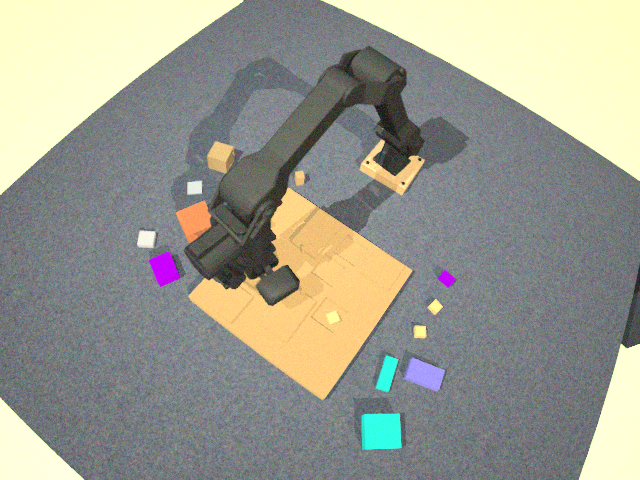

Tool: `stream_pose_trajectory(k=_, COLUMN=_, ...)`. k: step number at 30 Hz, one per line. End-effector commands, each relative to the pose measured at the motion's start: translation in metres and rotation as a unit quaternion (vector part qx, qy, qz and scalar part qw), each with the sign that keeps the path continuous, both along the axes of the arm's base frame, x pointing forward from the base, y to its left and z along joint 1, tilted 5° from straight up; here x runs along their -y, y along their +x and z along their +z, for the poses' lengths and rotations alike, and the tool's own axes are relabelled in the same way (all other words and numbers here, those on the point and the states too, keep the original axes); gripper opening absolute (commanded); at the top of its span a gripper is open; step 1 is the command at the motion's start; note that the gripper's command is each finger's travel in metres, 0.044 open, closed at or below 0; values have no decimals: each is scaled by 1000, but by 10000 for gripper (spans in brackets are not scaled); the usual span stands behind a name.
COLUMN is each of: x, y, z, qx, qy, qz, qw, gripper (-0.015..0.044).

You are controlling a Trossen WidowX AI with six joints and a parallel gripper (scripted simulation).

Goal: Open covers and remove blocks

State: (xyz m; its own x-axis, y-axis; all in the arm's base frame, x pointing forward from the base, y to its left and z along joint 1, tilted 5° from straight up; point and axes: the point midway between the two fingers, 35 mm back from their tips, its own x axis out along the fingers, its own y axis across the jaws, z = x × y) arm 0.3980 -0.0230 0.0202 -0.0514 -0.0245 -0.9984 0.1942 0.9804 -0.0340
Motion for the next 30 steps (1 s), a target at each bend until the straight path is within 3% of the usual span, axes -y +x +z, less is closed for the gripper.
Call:
stream_pose_trajectory(k=1, x=-1, y=2, z=8, qx=9, qy=-10, qz=-181, qw=983, gripper=0)
stream_pose_trajectory(k=2, x=-1, y=2, z=8, qx=9, qy=-10, qz=-189, qw=982, gripper=0)
stream_pose_trajectory(k=3, x=0, y=0, z=2, qx=1, qy=-3, qz=-53, qw=999, gripper=26)
stream_pose_trajectory(k=8, x=-1, y=3, z=24, qx=4, qy=-6, qz=-108, qw=994, gripper=144)
stream_pose_trajectory(k=16, x=-3, y=4, z=58, qx=9, qy=-10, qz=-189, qw=982, gripper=144)
stream_pose_trajectory(k=30, x=-1, y=4, z=40, qx=9, qy=-10, qz=-189, qw=982, gripper=144)
